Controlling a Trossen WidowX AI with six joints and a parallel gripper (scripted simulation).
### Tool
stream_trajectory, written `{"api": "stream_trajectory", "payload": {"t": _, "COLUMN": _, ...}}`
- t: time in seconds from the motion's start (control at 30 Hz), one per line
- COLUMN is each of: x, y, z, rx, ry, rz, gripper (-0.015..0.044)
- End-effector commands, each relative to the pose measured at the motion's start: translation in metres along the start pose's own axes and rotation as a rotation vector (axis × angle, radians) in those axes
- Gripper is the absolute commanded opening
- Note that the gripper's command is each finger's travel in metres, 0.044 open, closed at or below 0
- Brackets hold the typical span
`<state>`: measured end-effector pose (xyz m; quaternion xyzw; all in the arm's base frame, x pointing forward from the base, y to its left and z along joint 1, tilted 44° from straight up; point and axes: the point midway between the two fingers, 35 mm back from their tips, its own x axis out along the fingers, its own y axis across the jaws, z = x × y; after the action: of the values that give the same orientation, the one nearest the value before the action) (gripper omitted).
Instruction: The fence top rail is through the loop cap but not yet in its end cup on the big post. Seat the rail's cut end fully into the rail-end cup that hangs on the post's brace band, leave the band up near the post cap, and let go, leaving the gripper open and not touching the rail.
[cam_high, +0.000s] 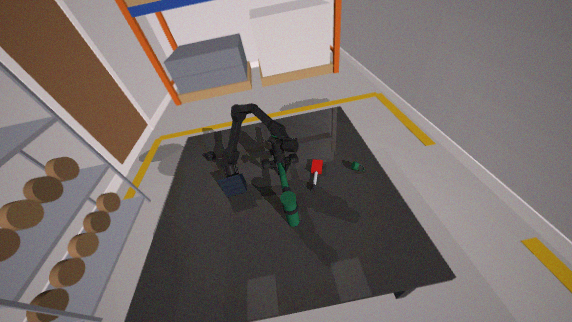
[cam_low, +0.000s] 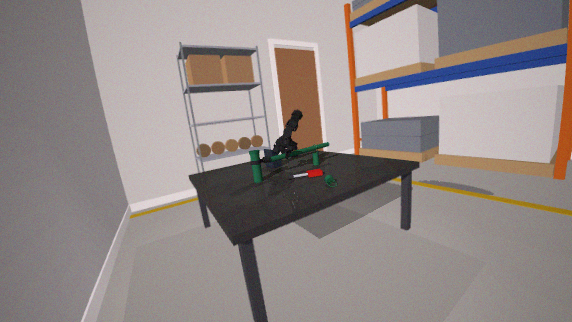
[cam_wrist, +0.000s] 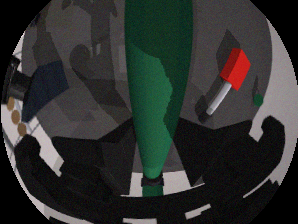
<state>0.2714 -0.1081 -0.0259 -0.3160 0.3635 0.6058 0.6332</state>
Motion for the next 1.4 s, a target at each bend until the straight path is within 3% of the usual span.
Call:
{"api": "stream_trajectory", "payload": {"t": 0.0, "x": -0.010, "y": -0.005, "z": -0.014, "rx": 0.004, "ry": 0.034, "rz": -0.018, "gripper": 0.0000}}
{"api": "stream_trajectory", "payload": {"t": 1.37, "x": -0.004, "y": 0.004, "z": -0.031, "rx": 0.004, "ry": 0.035, "rz": -0.018, "gripper": 0.0000}}
